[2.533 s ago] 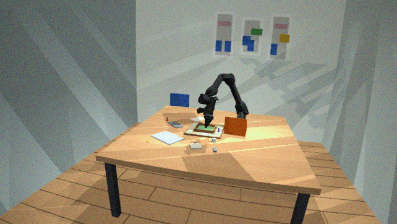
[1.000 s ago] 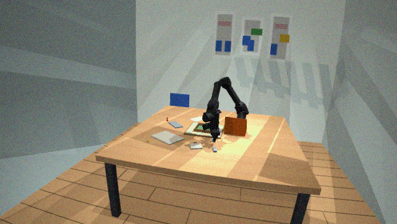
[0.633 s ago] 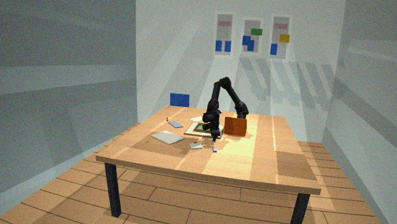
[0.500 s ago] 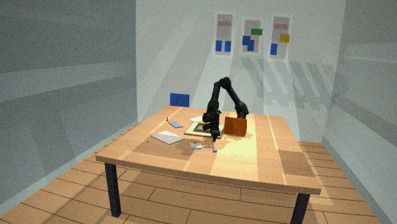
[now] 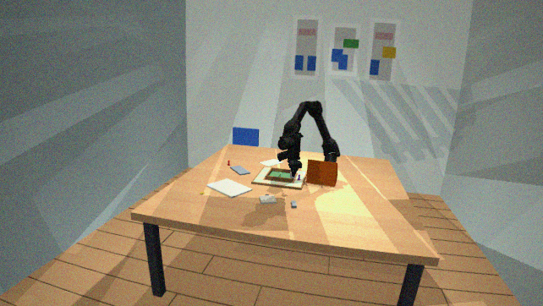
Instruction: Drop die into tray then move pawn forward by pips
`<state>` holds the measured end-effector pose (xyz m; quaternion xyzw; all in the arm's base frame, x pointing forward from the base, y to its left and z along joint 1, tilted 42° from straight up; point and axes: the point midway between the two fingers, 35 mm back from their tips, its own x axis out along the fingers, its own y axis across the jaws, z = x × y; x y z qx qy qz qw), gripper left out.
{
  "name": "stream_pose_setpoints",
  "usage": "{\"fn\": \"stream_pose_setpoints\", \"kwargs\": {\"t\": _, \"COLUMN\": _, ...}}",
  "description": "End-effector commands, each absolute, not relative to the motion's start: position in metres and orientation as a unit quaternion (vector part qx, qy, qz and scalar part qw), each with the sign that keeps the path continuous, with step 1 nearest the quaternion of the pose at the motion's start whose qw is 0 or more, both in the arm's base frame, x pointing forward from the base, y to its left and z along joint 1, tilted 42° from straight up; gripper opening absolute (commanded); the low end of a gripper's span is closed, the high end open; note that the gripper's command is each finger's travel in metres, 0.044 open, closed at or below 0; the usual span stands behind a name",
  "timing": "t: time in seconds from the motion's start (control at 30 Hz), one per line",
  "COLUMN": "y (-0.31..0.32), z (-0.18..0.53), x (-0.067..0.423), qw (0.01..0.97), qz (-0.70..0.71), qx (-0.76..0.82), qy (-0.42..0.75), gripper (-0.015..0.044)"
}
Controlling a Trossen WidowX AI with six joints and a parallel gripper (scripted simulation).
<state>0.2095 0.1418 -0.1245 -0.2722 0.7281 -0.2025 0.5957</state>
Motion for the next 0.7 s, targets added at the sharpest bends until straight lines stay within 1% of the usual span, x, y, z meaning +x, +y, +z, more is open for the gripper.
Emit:
{"fn": "stream_pose_setpoints", "kwargs": {"t": 0.0, "y": 0.159, "z": -0.100, "x": 0.211, "qw": 0.598, "qz": -0.201, "qx": -0.268, "qy": 0.728, "gripper": 0.0000}}
{"fn": "stream_pose_setpoints", "kwargs": {"t": 0.2, "y": 0.158, "z": -0.099, "x": 0.213, "qw": 0.596, "qz": -0.195, "qx": -0.272, "qy": 0.730, "gripper": 0.0000}}
{"fn": "stream_pose_setpoints", "kwargs": {"t": 0.67, "y": 0.117, "z": -0.075, "x": 0.246, "qw": 0.550, "qz": -0.064, "qx": -0.362, "qy": 0.750, "gripper": 0.0000}}
